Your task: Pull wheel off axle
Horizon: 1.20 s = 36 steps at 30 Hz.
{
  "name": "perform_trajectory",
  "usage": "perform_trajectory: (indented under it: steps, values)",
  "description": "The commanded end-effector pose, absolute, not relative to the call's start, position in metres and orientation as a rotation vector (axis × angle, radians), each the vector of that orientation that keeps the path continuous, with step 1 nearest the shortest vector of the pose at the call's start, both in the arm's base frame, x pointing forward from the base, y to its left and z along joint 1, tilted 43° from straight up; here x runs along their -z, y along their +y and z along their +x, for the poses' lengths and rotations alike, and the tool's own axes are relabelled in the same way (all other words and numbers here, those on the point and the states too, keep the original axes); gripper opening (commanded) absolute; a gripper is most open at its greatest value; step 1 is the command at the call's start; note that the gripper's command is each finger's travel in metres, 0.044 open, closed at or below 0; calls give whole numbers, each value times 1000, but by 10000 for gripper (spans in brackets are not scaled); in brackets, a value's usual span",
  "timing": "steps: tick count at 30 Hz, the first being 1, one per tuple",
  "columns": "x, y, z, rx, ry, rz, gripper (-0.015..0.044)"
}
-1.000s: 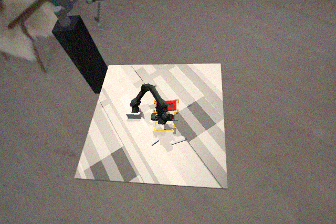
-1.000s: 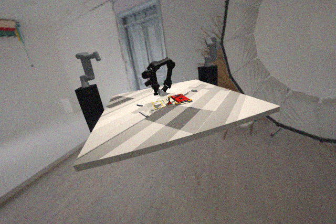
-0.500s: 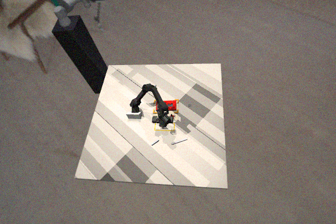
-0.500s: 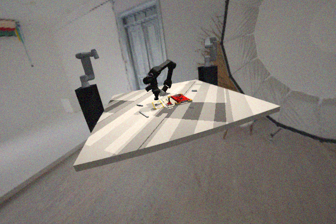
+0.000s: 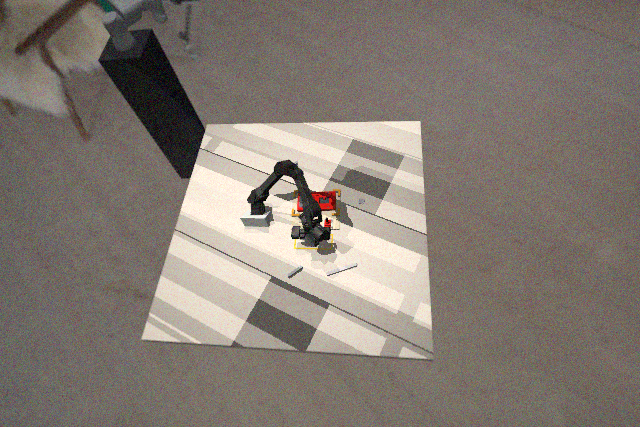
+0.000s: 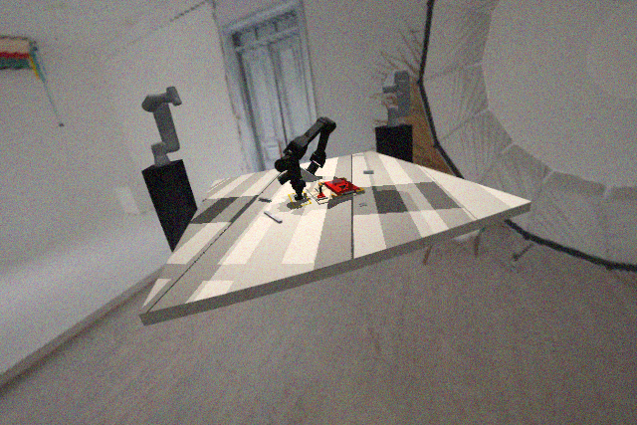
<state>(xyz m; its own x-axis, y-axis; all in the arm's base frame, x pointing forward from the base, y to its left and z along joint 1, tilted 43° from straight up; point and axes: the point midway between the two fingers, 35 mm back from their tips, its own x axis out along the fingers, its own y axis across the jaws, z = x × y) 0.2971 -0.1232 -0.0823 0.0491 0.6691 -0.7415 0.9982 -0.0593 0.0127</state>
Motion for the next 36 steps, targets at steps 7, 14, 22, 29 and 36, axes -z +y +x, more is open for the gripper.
perform_trajectory:
  steps: [7, 14, 22, 29, 36]
  values:
    - [82, -123, 297, 780, 1677, 1785, 263]
    - [42, -160, 295, 781, 1668, 1789, 300]
    - [17, -166, 261, 788, 1660, 1793, 405]
    - [-17, -163, 211, 787, 1672, 1790, 440]
    - [-17, -163, 211, 787, 1672, 1790, 440]
